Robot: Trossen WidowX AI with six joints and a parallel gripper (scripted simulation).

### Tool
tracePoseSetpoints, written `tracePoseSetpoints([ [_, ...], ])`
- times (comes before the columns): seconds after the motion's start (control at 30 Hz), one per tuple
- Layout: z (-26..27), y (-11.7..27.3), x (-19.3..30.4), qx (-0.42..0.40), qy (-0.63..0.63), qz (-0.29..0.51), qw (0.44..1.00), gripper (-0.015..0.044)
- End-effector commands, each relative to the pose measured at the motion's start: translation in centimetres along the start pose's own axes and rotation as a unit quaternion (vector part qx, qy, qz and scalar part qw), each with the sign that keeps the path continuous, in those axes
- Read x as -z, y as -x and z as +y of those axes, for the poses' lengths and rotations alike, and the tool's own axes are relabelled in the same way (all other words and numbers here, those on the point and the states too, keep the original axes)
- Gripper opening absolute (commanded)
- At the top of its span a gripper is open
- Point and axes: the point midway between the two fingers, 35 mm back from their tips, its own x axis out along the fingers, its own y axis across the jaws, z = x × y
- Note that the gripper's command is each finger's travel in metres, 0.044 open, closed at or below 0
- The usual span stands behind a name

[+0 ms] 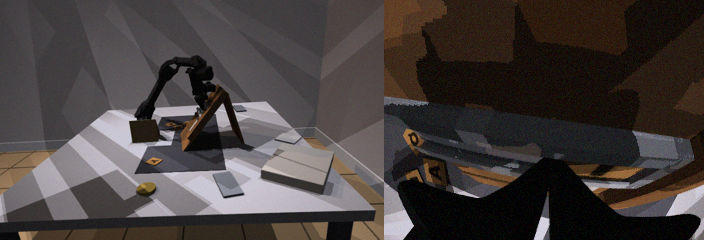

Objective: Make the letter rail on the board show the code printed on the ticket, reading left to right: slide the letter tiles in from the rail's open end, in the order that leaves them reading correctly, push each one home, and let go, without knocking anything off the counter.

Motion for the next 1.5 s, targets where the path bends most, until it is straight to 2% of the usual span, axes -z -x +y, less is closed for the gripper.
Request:
tracePoseSetpoints([
  [0.0,-0.2,-0.1,0.0,0.0,0.002,0.001,1.0,0.0],
  [0.43,-0.5,0.0,0.1,0.0,0.002,0.001,1.0,0.0],
  [1.13,-0.3,2.2,2.1,0.0,0.002,0.002,1.0,0.0],
  [1.2,0.0,3.0,2.2,0.002,0.026,-0.018,0.999,0.0053],
  [1.3,1.3,5.9,4.0,0.015,0.138,-0.081,0.987,0.0131],
  [1.47,4.0,9.9,7.6,0.083,0.33,-0.178,0.923,0.0263],
])
